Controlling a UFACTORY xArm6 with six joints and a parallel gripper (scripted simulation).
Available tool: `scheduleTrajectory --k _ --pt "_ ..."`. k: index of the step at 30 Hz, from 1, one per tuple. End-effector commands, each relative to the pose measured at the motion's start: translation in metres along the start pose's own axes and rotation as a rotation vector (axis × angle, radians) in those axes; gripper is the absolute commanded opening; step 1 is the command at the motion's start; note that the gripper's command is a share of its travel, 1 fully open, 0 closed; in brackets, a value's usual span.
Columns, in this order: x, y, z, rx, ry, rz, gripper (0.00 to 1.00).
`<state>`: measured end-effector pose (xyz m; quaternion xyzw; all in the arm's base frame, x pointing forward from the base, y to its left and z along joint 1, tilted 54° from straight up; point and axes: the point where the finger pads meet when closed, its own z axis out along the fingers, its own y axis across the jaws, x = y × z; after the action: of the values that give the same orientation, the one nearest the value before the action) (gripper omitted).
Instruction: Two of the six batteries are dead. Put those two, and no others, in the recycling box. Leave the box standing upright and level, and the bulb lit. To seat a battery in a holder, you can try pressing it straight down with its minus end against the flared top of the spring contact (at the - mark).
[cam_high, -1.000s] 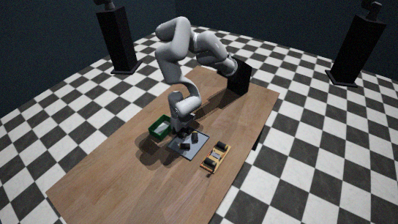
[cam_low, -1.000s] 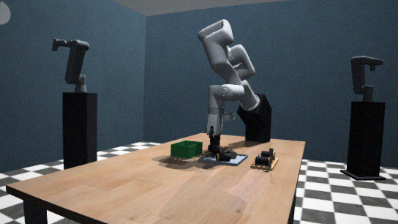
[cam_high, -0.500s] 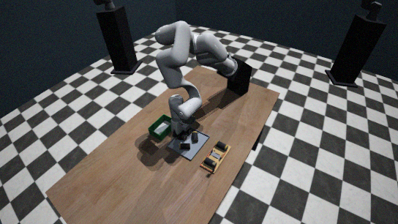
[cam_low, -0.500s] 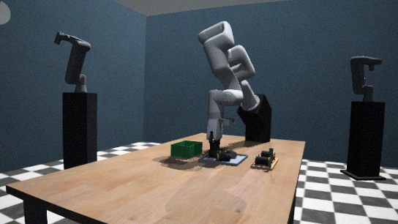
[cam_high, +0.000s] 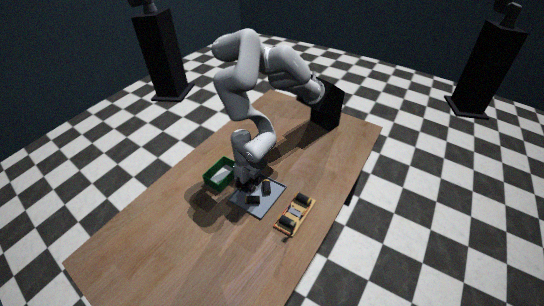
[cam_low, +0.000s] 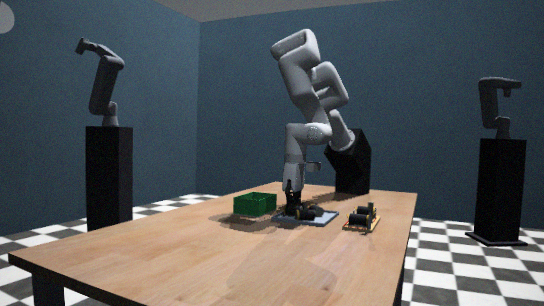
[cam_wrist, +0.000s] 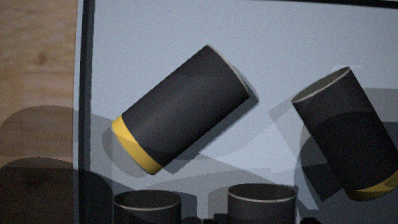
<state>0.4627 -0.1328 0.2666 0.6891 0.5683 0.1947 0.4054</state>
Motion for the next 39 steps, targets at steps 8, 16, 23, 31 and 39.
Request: scheduleTrajectory --k 8,16,23,31,39 --pt "0.0 0.001 0.0 -0.002 0.0 0.0 0.51" --pt "0.0 0.001 0.0 -0.002 0.0 0.0 0.51" --pt "0.0 0.001 -0.006 -0.002 0.0 0.0 0.51" --pt "0.0 0.001 -0.019 -0.002 0.0 0.0 0.51" --pt "0.0 0.001 -0.044 -0.002 0.0 0.0 0.51"
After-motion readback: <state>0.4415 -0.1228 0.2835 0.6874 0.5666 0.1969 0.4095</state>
